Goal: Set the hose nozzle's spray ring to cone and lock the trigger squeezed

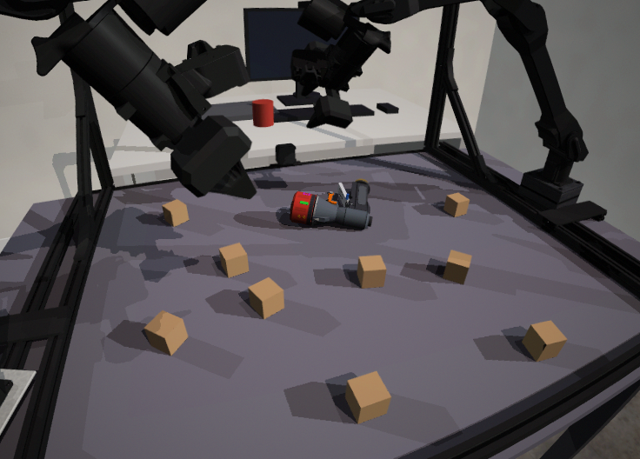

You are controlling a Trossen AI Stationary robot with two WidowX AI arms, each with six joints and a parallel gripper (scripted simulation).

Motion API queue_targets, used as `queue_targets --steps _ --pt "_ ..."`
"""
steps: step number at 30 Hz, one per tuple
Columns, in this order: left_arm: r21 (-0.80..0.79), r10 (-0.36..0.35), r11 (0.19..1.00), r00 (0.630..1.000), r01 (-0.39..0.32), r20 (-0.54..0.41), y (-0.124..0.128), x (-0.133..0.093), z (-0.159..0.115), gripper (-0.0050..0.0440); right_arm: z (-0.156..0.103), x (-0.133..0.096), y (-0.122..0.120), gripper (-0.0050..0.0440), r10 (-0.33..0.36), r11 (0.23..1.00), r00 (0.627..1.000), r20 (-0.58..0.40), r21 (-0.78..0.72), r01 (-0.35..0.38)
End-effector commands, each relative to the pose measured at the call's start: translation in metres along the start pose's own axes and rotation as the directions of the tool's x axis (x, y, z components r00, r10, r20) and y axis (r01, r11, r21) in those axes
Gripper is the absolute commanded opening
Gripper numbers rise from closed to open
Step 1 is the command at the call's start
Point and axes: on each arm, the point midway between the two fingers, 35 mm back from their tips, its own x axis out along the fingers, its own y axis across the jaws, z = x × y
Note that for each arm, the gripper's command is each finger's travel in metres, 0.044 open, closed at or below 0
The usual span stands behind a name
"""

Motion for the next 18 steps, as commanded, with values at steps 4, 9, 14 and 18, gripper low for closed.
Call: queue_targets --steps 4,9,14,18 --pt "0.181 0.059 0.982 0.998 -0.052 -0.033 0.010 0.004 -0.007 0.0400 0.015 -0.013 -0.023 0.0400 -0.023 0.998 0.994 0.104 0.063 0.016" --pt "0.287 0.093 0.955 0.994 -0.075 -0.050 0.015 0.005 -0.012 0.0400 0.023 -0.020 -0.037 0.0400 -0.042 0.995 0.986 0.160 0.096 0.026" --pt "0.391 0.127 0.916 0.990 -0.091 -0.067 0.020 0.006 -0.016 0.0400 0.030 -0.029 -0.051 0.0400 -0.064 0.991 0.975 0.215 0.127 0.037" --pt "0.491 0.161 0.866 0.983 -0.099 -0.085 0.025 0.007 -0.020 0.0400 0.037 -0.038 -0.065 0.0400 -0.090 0.987 0.959 0.269 0.156 0.049"
